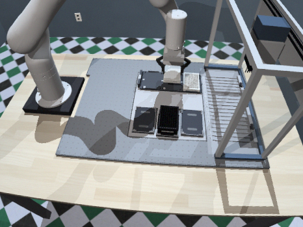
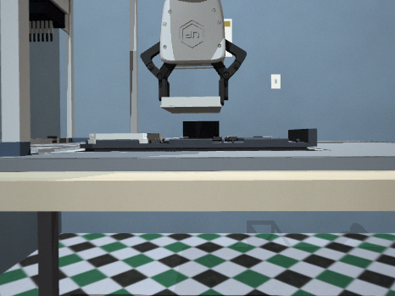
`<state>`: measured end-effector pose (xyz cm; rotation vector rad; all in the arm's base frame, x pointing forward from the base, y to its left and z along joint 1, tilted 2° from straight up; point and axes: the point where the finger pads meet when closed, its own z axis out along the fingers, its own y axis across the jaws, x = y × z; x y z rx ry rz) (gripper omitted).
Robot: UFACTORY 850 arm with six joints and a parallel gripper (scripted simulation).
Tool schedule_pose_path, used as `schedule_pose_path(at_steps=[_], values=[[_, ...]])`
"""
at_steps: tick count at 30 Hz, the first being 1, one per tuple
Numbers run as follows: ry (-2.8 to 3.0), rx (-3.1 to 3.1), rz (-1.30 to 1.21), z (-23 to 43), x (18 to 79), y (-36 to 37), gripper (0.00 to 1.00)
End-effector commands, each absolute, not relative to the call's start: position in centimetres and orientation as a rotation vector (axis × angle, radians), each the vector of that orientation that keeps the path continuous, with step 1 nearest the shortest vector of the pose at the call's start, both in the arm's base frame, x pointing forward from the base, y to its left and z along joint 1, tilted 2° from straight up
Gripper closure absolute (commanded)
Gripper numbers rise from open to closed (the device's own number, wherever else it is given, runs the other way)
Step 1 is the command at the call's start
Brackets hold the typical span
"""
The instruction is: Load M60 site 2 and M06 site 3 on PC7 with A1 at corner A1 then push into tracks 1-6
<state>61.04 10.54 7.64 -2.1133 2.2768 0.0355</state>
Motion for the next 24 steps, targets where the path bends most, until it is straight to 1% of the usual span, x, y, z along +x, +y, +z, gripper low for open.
schedule_pose_path(at_steps=[1, 24], values=[[2.275, -2.112, 0.033, 7.3, 61.2, 10.6, 1.0], [2.275, -2.112, 0.033, 4.1, 61.2, 10.7, 1.0]])
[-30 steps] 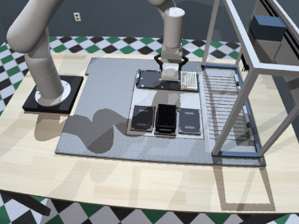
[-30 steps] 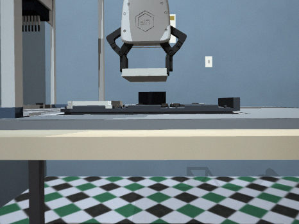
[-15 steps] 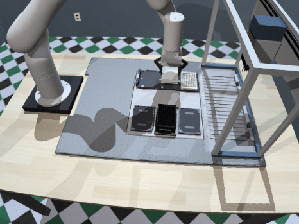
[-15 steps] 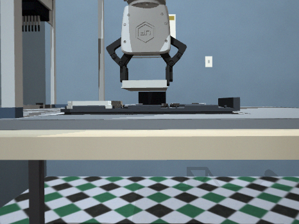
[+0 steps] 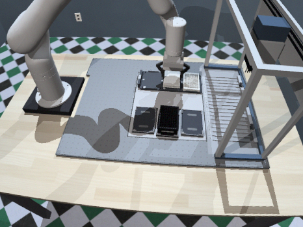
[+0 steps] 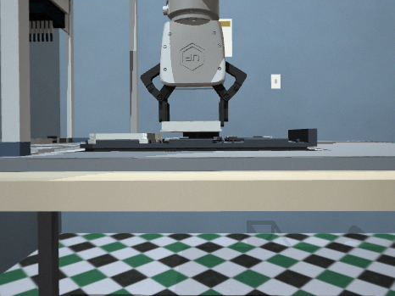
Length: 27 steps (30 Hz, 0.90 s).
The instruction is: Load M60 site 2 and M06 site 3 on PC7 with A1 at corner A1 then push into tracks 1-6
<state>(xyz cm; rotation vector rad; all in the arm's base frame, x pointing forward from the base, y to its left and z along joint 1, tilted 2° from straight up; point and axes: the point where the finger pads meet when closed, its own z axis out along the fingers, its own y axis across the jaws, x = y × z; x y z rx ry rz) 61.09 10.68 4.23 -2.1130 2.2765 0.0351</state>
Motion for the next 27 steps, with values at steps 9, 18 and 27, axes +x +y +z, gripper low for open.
schedule_pose_path(at_steps=[9, 18, 27], values=[[2.275, -2.112, 0.033, 4.11, 61.2, 10.7, 1.0], [2.275, -2.112, 0.033, 4.12, 61.21, 10.71, 1.0], [2.275, -2.112, 0.033, 3.65, 61.21, 10.72, 1.0]])
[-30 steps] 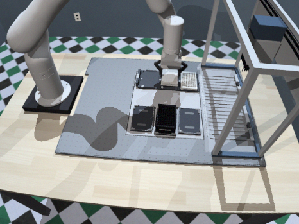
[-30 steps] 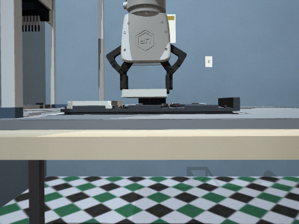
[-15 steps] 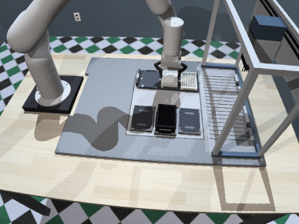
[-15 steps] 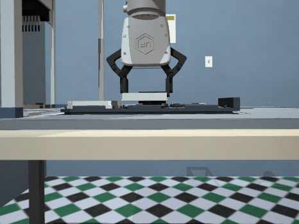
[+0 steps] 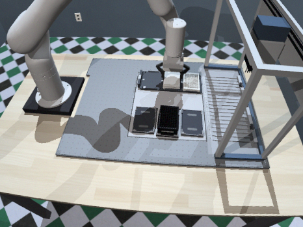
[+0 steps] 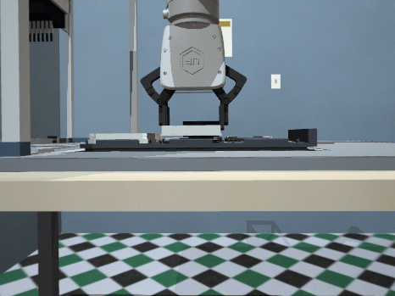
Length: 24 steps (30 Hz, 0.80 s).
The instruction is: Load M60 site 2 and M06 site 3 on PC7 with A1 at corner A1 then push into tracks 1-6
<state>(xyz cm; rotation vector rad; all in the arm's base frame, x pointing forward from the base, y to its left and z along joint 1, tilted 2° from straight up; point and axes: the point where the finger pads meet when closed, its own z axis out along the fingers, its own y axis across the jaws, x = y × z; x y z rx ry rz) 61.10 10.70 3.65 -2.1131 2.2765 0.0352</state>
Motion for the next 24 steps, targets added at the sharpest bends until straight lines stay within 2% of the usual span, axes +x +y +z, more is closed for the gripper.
schedule_pose_path(at_steps=[1, 24], values=[[2.275, -2.112, 0.033, 3.58, 61.21, 10.73, 1.0], [2.275, -2.112, 0.033, 2.77, 61.22, 10.76, 1.0]])
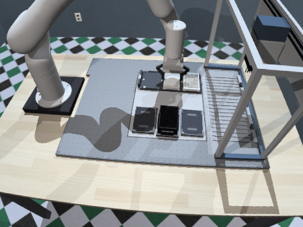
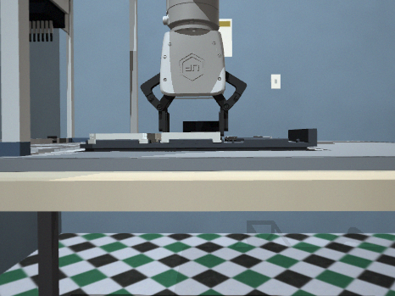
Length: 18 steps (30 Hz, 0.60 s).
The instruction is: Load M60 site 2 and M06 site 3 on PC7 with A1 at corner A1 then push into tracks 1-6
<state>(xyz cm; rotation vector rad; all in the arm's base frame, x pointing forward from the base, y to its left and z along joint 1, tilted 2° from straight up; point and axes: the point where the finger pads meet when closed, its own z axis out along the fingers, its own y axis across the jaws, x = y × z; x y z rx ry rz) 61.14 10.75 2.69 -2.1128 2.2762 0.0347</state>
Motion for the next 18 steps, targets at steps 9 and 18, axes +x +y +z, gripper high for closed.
schedule_pose_path(at_steps=[9, 18], values=[[2.275, -2.112, 0.033, 2.77, 61.22, 10.76, 1.0], [2.275, -2.112, 0.033, 2.71, 61.22, 10.76, 0.0]])
